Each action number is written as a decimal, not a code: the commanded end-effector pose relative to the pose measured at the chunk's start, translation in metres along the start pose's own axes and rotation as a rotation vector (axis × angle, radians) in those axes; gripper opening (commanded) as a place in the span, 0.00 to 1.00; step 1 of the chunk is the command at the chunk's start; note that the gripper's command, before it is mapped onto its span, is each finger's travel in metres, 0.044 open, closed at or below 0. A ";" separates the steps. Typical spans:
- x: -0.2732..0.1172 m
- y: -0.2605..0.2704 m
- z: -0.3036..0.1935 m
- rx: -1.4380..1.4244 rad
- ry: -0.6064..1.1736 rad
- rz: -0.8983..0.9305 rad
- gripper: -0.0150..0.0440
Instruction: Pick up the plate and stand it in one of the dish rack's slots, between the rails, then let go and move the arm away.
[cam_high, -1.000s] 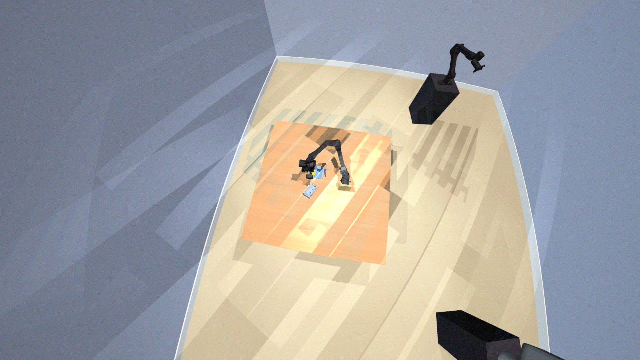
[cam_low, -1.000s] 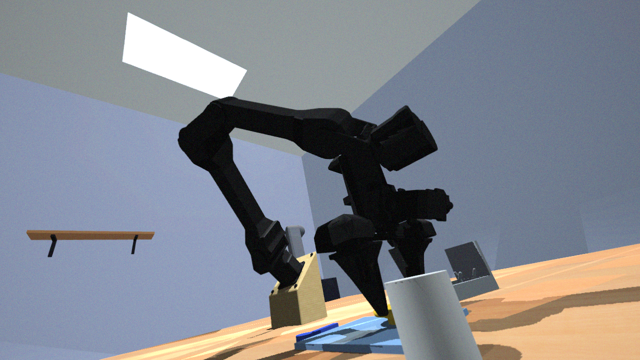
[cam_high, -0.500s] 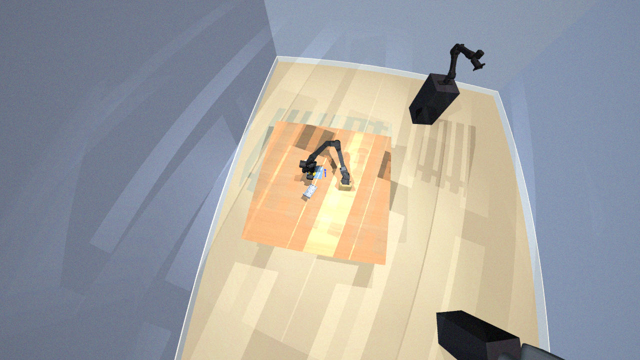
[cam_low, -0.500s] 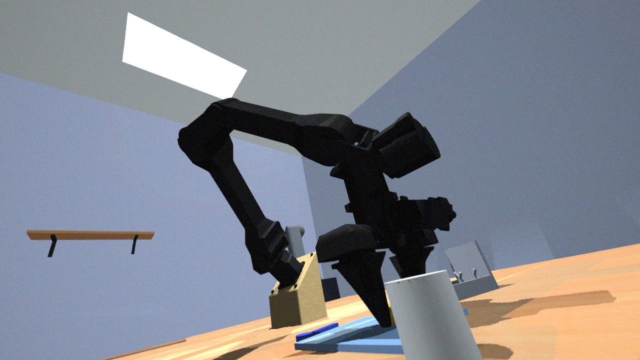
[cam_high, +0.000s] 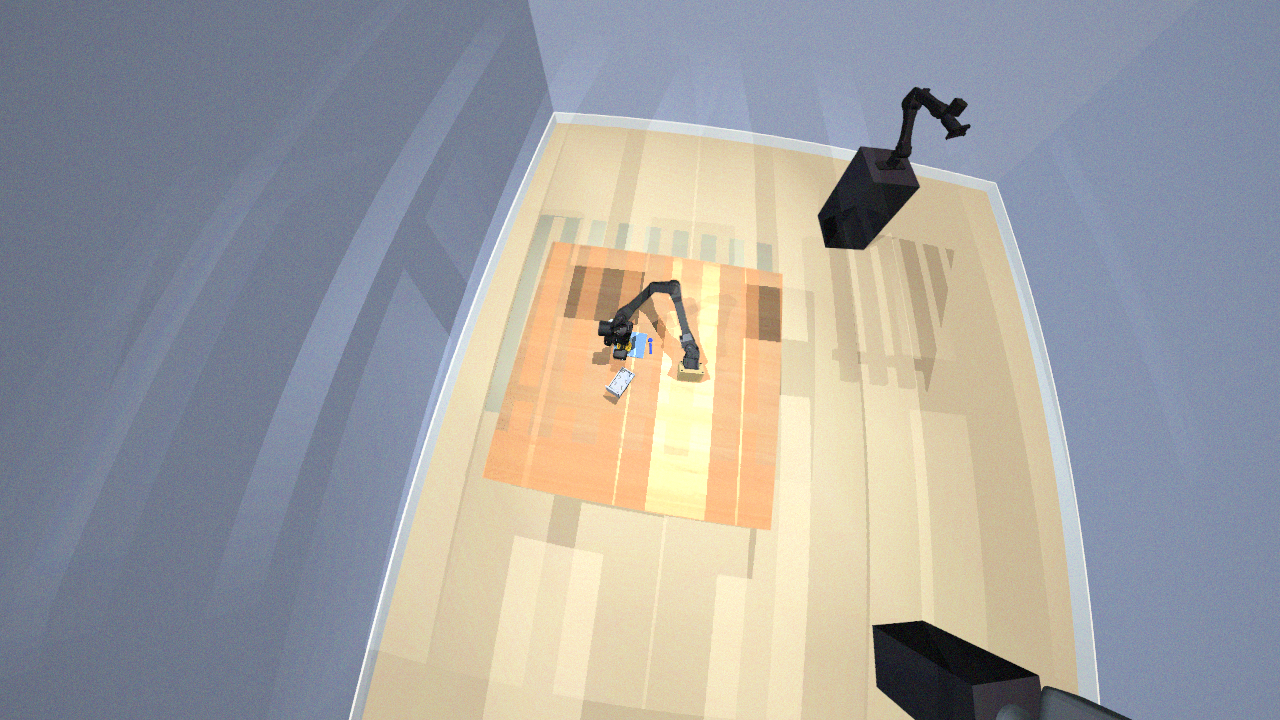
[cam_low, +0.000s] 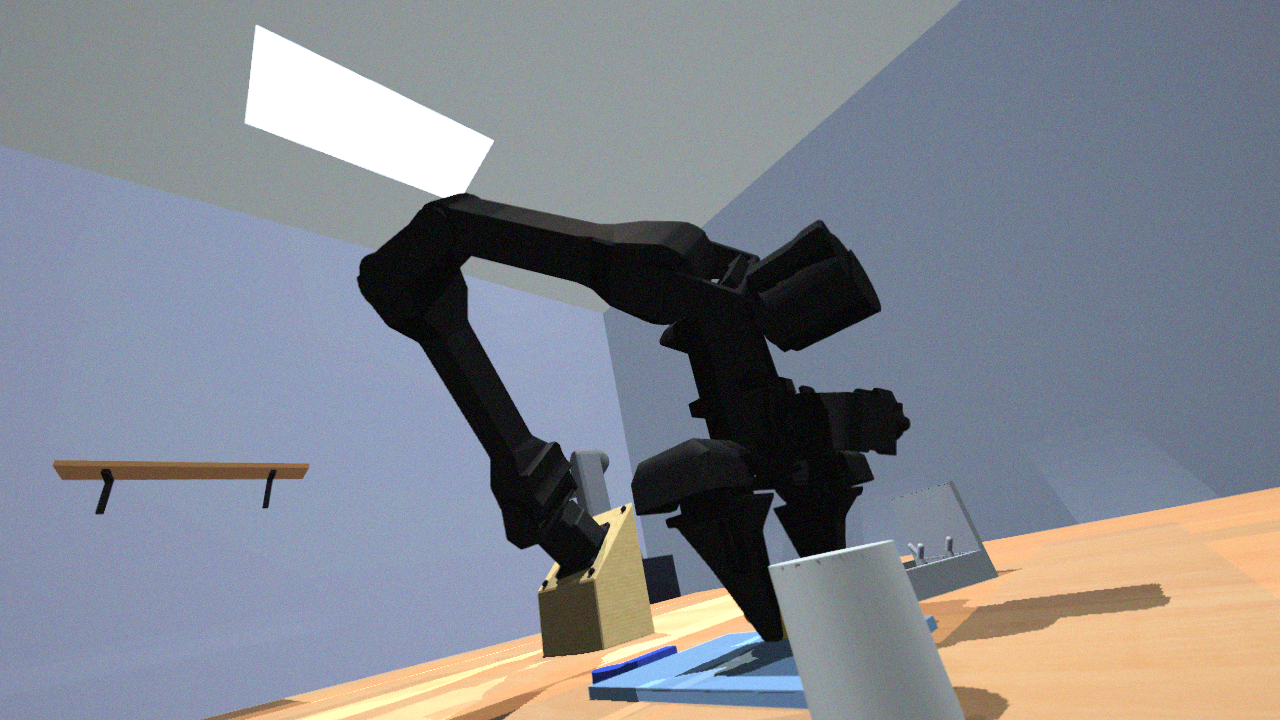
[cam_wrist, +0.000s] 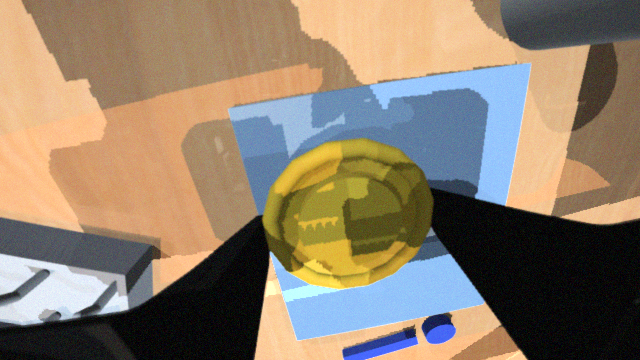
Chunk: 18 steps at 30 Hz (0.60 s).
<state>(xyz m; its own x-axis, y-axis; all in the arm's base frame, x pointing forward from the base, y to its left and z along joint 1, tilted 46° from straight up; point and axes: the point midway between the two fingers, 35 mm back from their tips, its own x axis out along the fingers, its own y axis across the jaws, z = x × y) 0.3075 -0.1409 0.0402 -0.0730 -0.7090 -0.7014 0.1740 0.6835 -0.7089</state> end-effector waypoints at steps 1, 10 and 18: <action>-0.015 0.003 0.006 0.002 -0.009 0.005 0.48; -0.058 0.007 0.013 0.001 -0.009 0.016 0.25; -0.094 0.008 0.016 0.000 -0.008 0.017 0.25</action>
<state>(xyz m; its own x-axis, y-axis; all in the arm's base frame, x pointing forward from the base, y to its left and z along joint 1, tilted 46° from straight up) 0.3297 -0.0804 0.0957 -0.0588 -0.7018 -0.7100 0.1763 0.6927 -0.6993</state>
